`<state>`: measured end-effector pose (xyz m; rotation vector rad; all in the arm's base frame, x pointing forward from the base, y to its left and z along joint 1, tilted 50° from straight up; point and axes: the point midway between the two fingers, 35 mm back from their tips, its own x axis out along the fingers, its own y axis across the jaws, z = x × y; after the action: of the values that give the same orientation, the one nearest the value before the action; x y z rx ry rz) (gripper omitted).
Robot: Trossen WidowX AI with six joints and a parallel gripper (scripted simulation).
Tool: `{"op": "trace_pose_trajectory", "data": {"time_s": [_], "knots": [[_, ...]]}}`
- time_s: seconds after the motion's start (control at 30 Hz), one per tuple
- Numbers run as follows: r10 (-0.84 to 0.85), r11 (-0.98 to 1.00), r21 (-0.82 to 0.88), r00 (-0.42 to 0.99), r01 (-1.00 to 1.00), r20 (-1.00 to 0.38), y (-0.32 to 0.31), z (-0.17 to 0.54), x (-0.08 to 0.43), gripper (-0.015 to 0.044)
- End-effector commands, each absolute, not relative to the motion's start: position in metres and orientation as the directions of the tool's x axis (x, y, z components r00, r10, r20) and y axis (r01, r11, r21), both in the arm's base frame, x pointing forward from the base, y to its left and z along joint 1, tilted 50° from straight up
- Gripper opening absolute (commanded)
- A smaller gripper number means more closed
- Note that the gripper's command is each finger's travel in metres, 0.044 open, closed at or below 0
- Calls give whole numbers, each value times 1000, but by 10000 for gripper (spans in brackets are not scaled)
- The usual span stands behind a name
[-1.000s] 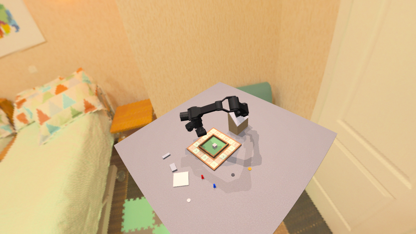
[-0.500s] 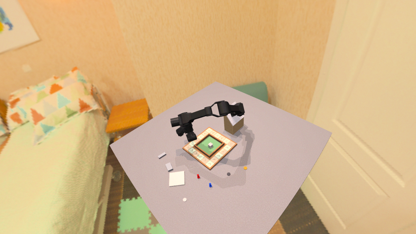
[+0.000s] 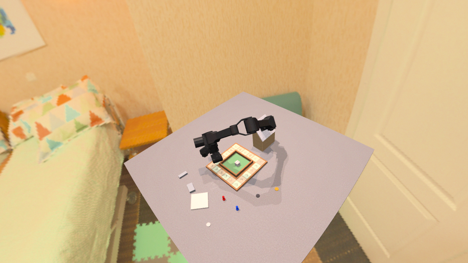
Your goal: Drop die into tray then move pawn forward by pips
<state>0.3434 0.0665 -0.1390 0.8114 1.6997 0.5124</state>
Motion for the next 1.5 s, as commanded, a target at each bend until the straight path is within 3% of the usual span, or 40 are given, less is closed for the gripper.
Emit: {"op": "trace_pose_trajectory", "data": {"time_s": [0.0, 0.23, 0.57, 0.8, 0.93, 1.3, 1.33, 1.47], "knots": [[743, 665, 698, -142, 264, -654, 72, -144, 340, 0], [743, 665, 699, -142, 264, -654, 78, -150, 338, 0], [740, 669, 701, -134, 249, -659, 74, -144, 344, 263], [741, 667, 697, -141, 263, -656, 38, -113, 350, 440], [739, 672, 705, -141, 229, -659, 30, -98, 338, 440], [736, 663, 747, -146, -46, -661, 3, -3, 215, 440], [735, 673, 739, -134, 20, -665, 2, -20, 250, 440], [735, 673, 739, -134, 20, -665, 2, -20, 250, 440]]}}
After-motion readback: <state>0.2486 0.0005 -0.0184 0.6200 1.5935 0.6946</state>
